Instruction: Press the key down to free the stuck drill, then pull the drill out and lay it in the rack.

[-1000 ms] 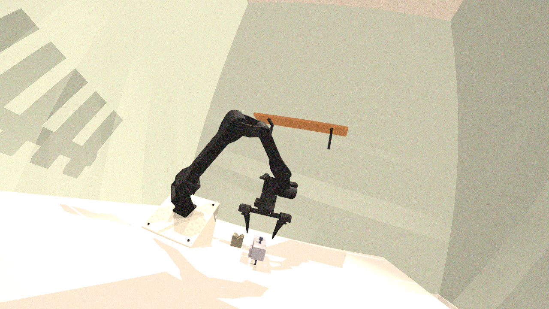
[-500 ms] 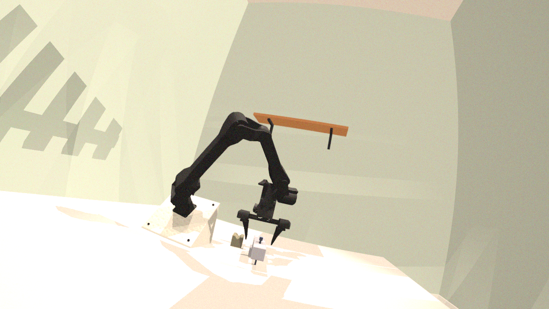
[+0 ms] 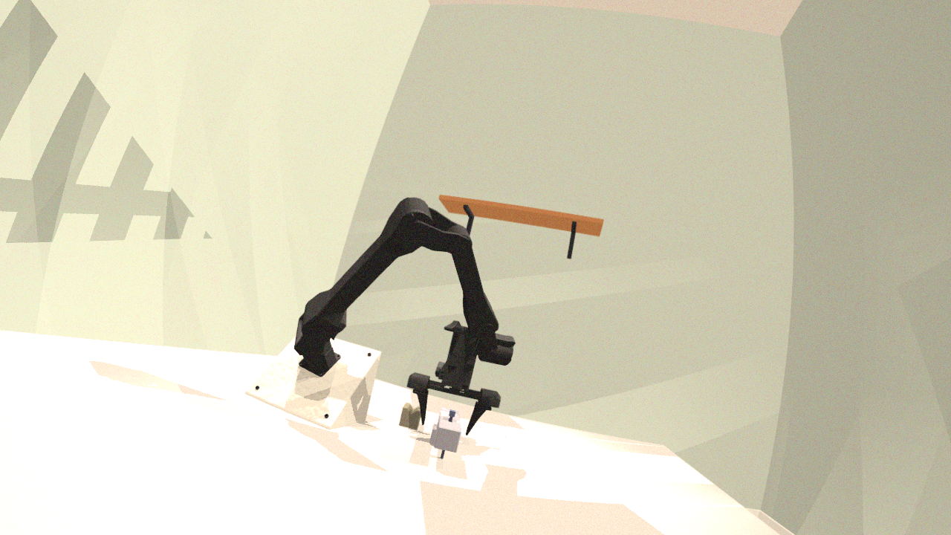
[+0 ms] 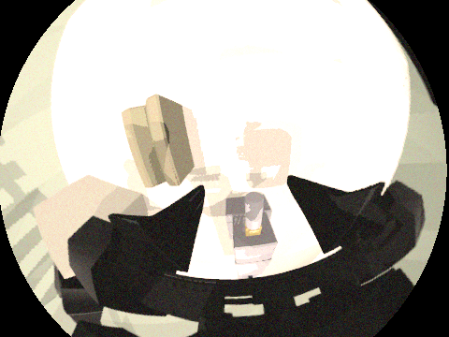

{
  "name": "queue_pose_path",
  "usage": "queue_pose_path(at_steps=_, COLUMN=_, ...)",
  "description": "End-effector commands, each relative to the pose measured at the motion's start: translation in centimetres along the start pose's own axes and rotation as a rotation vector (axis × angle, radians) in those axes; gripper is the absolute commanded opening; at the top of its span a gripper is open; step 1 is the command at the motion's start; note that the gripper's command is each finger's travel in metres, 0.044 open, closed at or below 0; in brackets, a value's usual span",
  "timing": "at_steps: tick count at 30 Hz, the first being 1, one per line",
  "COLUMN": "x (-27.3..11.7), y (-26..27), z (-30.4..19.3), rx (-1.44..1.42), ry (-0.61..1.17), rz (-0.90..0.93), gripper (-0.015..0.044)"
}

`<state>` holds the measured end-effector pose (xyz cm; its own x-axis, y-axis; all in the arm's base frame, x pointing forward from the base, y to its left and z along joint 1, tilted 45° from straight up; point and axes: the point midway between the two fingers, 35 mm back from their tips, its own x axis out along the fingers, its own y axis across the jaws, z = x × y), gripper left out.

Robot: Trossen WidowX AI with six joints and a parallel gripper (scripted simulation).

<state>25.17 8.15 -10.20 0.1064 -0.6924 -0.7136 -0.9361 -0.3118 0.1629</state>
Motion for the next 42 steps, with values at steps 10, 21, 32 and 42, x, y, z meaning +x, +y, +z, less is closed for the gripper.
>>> queue_pose_path(at_steps=10, x=-0.1, y=0.0, z=0.0, rx=0.000, ry=0.000, rz=-0.001, gripper=0.0151)
queue_pose_path(at_steps=21, x=-0.1, y=0.0, z=0.0, rx=0.000, ry=0.000, rz=-0.001, gripper=0.0000)
queue_pose_path(at_steps=32, x=-0.1, y=0.0, z=1.0, rx=-0.008, ry=0.004, rz=-0.004, gripper=0.0000)
queue_pose_path(at_steps=42, x=-0.1, y=-0.1, z=2.4, rx=-0.008, ry=0.003, rz=-0.005, gripper=0.0000)
